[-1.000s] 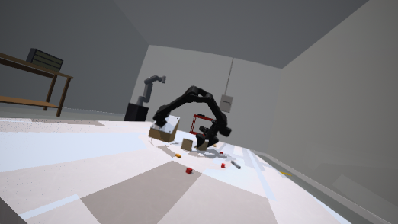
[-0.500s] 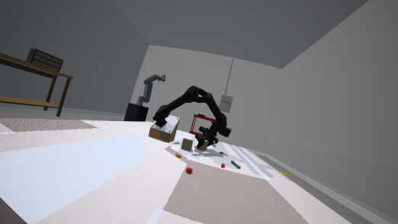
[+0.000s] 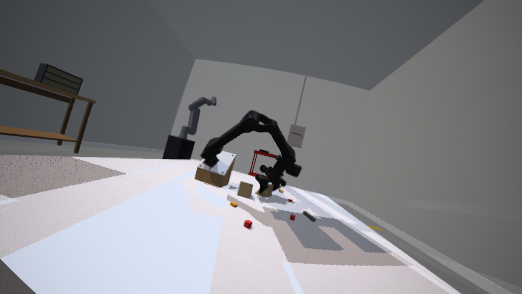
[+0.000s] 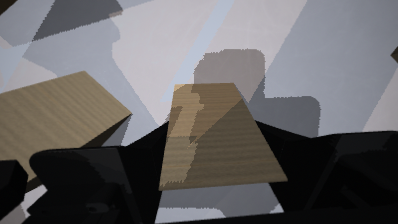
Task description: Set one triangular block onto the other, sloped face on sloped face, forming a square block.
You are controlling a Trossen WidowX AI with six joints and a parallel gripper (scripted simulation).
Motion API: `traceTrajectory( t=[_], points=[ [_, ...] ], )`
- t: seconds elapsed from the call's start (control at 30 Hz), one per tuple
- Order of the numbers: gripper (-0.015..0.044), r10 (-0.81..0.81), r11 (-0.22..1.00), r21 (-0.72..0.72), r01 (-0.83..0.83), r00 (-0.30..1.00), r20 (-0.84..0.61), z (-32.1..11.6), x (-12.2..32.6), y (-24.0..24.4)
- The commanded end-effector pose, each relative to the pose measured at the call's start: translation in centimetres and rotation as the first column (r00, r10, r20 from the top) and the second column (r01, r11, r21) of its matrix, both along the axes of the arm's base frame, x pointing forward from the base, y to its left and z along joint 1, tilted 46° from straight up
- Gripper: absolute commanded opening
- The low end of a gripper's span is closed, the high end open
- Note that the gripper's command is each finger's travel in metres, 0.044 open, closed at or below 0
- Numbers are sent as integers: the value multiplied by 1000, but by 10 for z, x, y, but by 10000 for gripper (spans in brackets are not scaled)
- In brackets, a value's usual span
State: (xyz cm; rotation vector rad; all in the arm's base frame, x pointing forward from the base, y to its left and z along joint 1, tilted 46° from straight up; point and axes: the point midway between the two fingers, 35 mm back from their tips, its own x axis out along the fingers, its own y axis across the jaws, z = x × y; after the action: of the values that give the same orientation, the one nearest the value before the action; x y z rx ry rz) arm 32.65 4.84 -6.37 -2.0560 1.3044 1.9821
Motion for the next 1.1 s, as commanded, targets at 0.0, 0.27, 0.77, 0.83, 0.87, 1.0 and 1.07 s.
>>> traceTrajectory(
  t=[0.0, 0.27, 0.77, 0.83, 0.87, 1.0, 1.07],
  points=[
    [0, 62, 996, -63, -58, 996, 58, 0, -8, 6],
    [0, 184, 971, -185, -151, 967, 176, 0, -19, 16],
    [0, 427, 863, -430, -264, 837, 343, -6, -42, 31],
    [0, 459, 844, -463, -273, 813, 358, -7, -45, 32],
    [0, 476, 833, -479, -277, 800, 366, -8, -47, 33],
    [0, 540, 789, -543, -287, 746, 390, -12, -53, 35],
    [0, 572, 765, -575, -289, 716, 400, -14, -57, 36]
  ],
)
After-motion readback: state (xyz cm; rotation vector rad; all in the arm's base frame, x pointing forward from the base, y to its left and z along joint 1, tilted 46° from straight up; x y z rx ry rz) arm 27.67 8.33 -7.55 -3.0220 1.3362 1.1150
